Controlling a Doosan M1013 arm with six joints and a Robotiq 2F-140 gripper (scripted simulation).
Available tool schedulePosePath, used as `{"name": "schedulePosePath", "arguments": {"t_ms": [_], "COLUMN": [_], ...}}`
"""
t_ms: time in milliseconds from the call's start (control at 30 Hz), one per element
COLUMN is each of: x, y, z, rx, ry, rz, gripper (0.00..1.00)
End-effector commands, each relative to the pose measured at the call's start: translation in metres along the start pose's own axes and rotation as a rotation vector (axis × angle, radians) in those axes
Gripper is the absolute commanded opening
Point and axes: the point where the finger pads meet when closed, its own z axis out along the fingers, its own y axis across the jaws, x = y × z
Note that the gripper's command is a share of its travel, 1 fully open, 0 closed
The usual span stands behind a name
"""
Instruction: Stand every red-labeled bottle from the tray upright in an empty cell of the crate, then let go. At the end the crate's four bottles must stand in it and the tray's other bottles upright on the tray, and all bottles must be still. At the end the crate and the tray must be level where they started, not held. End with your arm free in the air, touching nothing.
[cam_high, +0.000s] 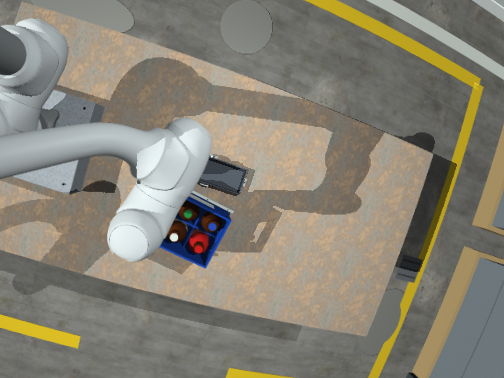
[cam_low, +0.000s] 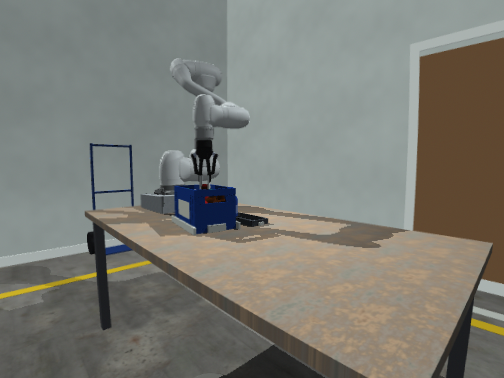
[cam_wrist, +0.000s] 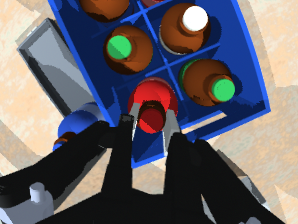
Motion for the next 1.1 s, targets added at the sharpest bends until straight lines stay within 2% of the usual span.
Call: {"name": "schedulePosePath", "arguments": {"t_ms": [0, 1067], "x": [0.000, 0.000], "y": [0.000, 0.000], "z": [0.001, 0.013], "rx": [0.000, 0.000], "ry": [0.000, 0.000], "rz": [0.000, 0.000], "gripper": [0.00, 0.00]}}
